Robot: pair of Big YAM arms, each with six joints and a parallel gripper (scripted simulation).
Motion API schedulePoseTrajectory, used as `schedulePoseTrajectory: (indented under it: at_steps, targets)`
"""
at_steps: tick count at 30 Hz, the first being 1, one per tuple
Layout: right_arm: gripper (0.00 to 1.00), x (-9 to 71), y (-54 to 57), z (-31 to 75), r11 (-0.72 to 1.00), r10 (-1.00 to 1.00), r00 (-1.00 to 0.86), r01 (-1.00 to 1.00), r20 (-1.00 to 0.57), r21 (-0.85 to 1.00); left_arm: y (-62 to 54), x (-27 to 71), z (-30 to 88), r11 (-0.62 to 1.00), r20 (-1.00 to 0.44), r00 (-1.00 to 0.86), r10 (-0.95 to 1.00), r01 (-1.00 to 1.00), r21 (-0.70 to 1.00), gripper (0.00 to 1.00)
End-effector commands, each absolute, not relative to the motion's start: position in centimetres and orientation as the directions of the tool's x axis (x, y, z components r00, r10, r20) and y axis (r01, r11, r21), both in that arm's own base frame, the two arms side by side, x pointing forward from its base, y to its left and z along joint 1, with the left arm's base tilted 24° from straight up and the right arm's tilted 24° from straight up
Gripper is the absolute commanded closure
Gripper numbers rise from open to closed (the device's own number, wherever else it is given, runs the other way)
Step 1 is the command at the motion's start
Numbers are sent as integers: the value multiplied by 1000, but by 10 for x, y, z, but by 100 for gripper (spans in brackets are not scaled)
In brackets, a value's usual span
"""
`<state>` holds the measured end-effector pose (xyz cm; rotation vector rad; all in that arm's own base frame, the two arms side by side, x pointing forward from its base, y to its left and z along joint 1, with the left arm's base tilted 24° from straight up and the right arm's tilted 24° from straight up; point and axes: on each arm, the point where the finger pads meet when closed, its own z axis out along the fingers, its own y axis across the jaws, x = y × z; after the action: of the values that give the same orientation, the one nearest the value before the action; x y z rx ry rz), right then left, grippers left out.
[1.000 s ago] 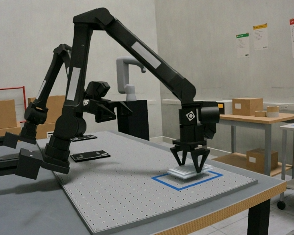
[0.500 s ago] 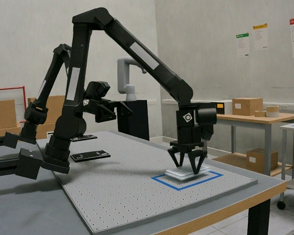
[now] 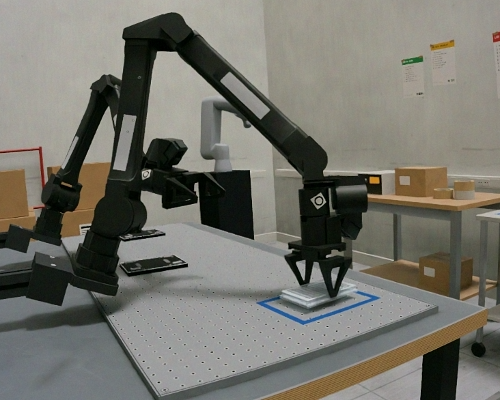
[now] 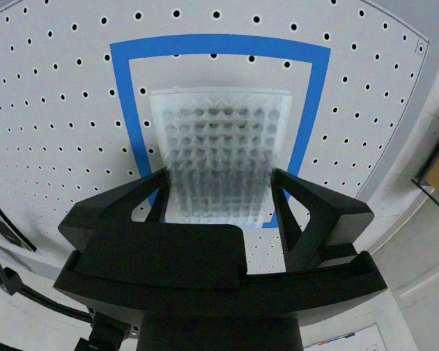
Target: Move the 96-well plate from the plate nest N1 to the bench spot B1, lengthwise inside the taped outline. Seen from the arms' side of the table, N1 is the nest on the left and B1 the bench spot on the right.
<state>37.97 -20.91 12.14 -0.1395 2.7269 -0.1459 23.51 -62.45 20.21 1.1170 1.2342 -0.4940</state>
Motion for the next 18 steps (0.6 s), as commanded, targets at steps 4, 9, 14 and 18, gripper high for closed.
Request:
schedulePoseTrajectory:
  at_steps: [4,9,14,18]
  targets:
    - [21,381,-210,106,990,-109,-914,-67,-390,-120,-638,240,250,463,-928,336,160,805,371,0]
    - [21,397,-212,121,989,-114,-907,-67,-405,-128,-638,240,250,463,-928,336,160,805,371,0]
    - [0,394,-216,124,988,-117,-901,-63,-418,-141,-638,240,250,463,-928,336,160,805,371,0]
    - [0,394,-216,124,988,-117,-901,-63,-418,-141,-638,240,250,463,-928,336,160,805,371,0]
